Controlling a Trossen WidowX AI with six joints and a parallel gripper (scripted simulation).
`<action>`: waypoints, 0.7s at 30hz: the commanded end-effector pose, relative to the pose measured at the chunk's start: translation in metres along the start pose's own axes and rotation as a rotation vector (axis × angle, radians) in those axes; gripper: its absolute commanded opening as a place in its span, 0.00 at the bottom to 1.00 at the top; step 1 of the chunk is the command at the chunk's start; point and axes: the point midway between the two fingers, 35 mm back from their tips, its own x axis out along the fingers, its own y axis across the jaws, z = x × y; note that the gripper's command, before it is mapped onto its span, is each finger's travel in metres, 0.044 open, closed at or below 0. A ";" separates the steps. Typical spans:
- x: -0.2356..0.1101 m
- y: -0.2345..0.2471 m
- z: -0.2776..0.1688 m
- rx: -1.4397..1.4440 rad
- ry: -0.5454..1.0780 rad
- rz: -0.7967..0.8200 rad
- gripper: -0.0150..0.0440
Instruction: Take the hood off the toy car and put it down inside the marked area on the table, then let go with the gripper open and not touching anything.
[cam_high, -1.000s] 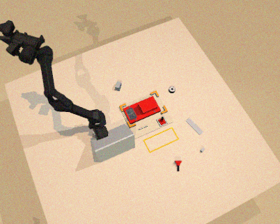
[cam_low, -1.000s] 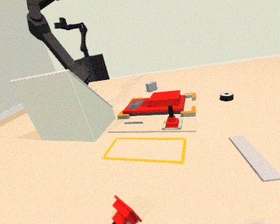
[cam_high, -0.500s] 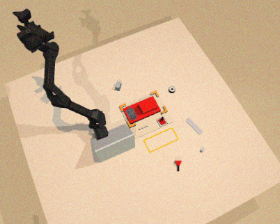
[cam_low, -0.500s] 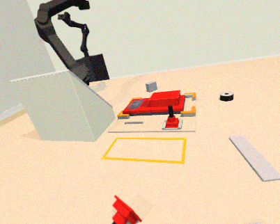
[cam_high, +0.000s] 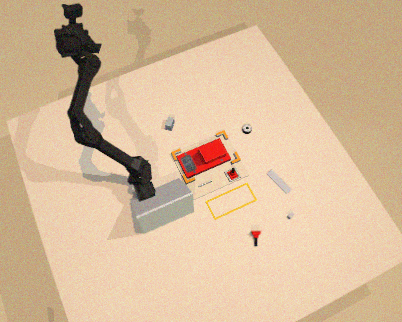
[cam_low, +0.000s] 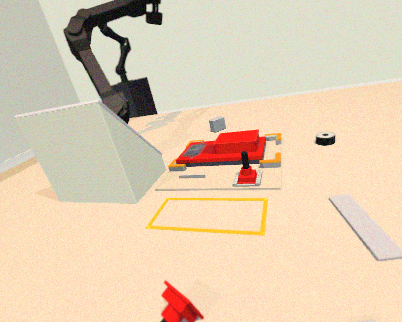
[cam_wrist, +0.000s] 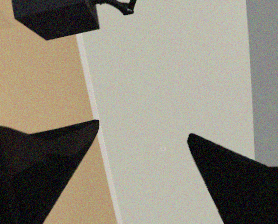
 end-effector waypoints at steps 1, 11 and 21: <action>0.000 0.007 -0.051 0.067 0.116 -0.006 1.00; -0.015 0.018 -0.137 0.108 0.356 0.007 1.00; -0.068 0.042 -0.258 0.262 0.704 0.044 1.00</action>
